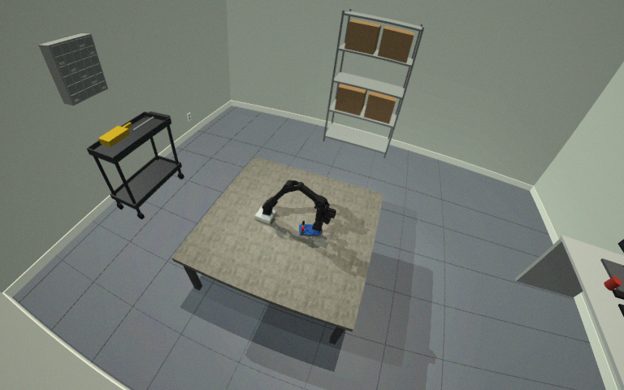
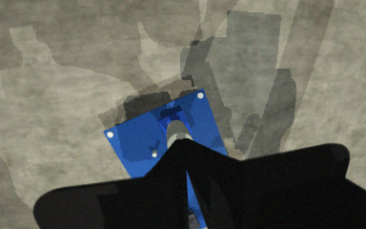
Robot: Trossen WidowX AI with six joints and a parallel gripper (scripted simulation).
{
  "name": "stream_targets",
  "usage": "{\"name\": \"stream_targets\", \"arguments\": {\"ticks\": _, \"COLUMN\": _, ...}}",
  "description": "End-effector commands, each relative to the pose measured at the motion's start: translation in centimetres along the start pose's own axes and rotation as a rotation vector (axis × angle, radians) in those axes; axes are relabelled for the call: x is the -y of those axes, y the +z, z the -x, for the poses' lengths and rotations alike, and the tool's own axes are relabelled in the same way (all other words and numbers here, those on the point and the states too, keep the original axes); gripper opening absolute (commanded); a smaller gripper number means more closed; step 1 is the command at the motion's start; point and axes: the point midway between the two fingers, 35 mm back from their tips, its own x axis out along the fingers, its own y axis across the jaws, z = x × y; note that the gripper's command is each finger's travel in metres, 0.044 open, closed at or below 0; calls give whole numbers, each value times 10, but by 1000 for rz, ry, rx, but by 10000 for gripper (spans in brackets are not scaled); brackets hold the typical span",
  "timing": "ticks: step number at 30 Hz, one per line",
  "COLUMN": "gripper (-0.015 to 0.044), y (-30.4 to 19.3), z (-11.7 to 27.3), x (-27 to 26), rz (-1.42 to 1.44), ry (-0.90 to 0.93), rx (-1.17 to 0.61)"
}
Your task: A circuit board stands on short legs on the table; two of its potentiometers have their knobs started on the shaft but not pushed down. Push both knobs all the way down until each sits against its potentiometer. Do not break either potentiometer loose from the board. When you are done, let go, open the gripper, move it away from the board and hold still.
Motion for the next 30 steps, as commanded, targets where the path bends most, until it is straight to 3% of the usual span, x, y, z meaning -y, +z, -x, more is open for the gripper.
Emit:
{"name": "stream_targets", "arguments": {"ticks": 1, "gripper": 0, "y": 2, "z": -13, "x": -1, "rz": -4, "ry": 6, "rx": -11}}
{"name": "stream_targets", "arguments": {"ticks": 30, "gripper": 0, "y": 2, "z": 24, "x": -1, "rz": -4, "ry": 6, "rx": -11}}
